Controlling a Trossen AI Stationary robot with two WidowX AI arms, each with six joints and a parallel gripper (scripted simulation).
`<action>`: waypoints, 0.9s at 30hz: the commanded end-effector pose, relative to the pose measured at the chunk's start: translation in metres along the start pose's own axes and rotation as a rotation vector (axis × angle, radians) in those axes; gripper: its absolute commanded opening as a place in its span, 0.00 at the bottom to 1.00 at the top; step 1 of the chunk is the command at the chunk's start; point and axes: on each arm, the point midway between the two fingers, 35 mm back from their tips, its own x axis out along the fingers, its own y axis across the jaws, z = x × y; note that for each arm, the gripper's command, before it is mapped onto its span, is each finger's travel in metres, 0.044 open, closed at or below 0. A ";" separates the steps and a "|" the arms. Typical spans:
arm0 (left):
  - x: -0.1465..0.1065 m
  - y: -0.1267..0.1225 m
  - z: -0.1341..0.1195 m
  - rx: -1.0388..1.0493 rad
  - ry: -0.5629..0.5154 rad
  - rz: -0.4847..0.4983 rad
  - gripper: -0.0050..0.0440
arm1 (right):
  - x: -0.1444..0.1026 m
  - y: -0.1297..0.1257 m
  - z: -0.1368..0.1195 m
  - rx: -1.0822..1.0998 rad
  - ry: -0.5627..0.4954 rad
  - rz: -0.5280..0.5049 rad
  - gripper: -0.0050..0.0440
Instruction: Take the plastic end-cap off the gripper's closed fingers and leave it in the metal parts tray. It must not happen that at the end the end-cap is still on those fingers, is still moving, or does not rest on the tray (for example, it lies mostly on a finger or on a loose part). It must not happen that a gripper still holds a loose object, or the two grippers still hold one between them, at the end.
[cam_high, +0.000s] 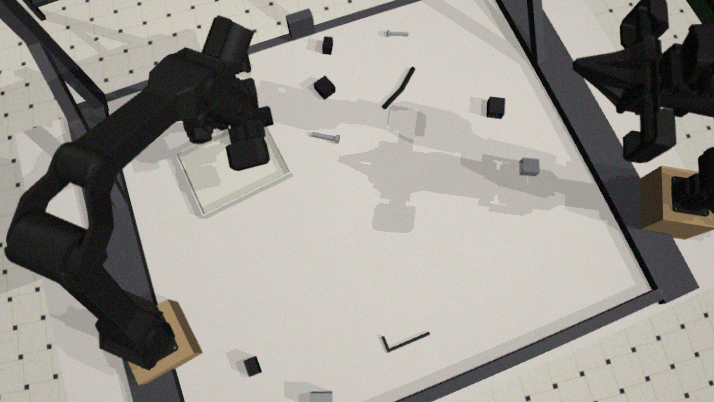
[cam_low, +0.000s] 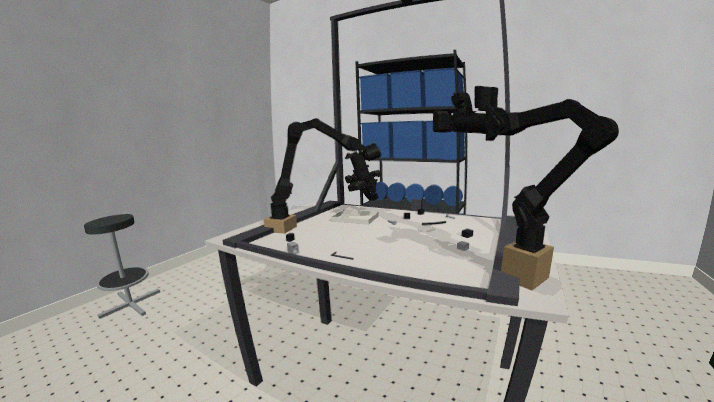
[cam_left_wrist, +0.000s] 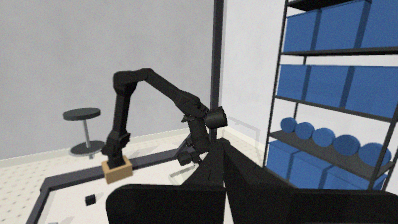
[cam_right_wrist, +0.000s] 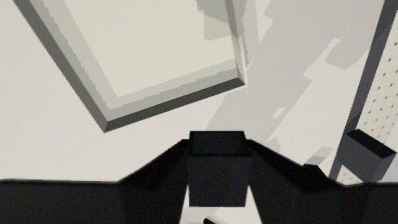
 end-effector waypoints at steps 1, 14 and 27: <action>-0.001 0.001 0.006 0.003 -0.013 0.004 0.10 | -0.005 0.006 0.020 -0.052 -0.019 0.031 0.10; -0.001 0.001 0.006 0.003 -0.013 0.004 0.10 | 0.001 0.035 0.073 -0.177 -0.103 0.163 0.10; -0.001 0.001 0.006 0.003 -0.013 0.004 0.10 | 0.008 0.037 0.073 -0.170 -0.104 0.163 0.10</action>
